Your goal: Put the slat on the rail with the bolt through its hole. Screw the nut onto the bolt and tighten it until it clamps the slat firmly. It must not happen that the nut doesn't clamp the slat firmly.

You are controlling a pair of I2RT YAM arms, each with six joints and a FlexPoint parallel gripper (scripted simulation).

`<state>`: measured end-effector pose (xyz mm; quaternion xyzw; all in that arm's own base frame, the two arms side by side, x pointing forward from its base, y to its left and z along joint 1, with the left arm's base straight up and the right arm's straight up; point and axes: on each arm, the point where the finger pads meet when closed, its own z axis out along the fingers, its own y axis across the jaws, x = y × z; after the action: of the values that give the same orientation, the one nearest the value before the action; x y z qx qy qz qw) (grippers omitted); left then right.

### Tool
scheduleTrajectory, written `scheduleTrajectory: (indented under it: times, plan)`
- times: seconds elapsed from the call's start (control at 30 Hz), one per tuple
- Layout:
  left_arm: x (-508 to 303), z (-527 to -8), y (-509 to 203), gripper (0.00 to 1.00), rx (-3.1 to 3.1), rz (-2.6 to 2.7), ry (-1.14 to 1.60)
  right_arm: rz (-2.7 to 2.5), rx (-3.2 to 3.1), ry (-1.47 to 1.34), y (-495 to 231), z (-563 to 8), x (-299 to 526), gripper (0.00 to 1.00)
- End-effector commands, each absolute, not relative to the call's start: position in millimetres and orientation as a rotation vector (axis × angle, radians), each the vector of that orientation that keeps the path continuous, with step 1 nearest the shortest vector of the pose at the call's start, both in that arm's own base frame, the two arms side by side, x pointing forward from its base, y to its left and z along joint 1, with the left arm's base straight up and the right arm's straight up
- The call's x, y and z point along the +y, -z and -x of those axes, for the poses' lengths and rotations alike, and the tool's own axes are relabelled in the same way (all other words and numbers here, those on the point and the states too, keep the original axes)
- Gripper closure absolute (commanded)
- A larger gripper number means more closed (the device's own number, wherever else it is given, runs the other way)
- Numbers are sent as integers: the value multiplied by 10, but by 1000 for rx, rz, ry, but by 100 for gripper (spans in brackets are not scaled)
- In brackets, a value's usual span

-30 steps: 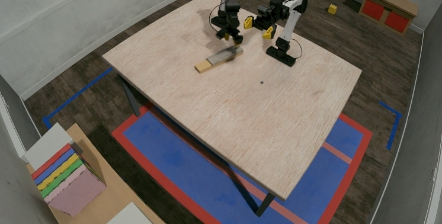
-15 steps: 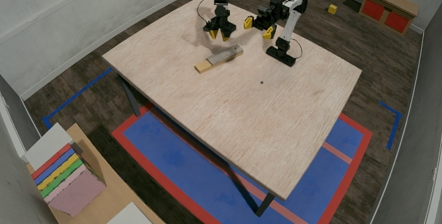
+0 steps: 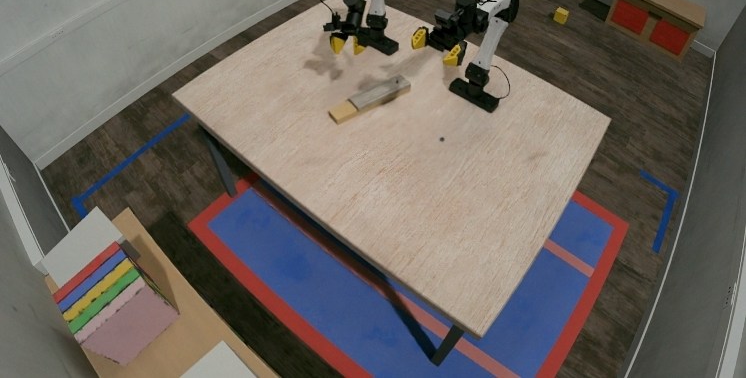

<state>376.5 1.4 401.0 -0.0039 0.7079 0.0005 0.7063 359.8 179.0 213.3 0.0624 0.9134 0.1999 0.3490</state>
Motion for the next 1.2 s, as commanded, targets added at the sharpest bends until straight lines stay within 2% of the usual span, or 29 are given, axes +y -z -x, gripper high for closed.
scheduleTrajectory:
  times: [0.0, 0.53, 1.17]
  plan:
    - [0, -3743, -4071, 0, 1557, 0, 0, -94, 2207, -513, -2470, -3761, 1627, 0]
    - [0, -3743, -4071, 0, 1557, 0, 0, -39, 1867, -312, -3273, -3943, 816, 0]
    - [0, -3743, -4071, 0, 1557, 0, 0, 2, 1553, 9, -4047, -3731, -17, 0]
